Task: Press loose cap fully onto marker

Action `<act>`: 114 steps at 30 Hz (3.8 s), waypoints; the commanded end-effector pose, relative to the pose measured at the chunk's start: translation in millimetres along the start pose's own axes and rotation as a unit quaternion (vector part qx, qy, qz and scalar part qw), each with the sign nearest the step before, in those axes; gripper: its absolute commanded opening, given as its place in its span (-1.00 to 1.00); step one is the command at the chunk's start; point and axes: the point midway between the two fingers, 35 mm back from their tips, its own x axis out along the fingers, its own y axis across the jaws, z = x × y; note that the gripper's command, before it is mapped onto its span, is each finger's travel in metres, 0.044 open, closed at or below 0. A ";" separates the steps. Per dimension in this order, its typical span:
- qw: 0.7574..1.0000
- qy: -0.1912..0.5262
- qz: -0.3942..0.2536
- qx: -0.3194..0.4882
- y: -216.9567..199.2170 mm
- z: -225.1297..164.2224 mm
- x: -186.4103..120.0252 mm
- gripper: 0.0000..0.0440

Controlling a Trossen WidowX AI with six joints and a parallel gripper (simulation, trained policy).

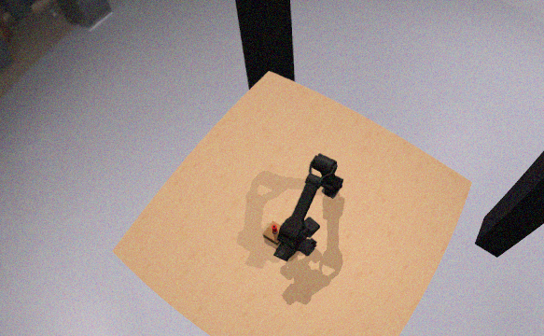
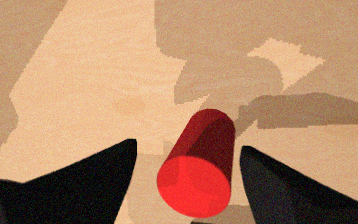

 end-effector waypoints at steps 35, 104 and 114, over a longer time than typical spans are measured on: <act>0.994 -0.014 -0.105 0.017 -9.9 -32.6 -88.3 -0.78; 0.994 -0.035 -0.031 0.095 -21.9 -109.0 -27.3 -0.84; 0.995 -0.028 -0.035 0.086 -23.6 -112.0 -21.3 -0.78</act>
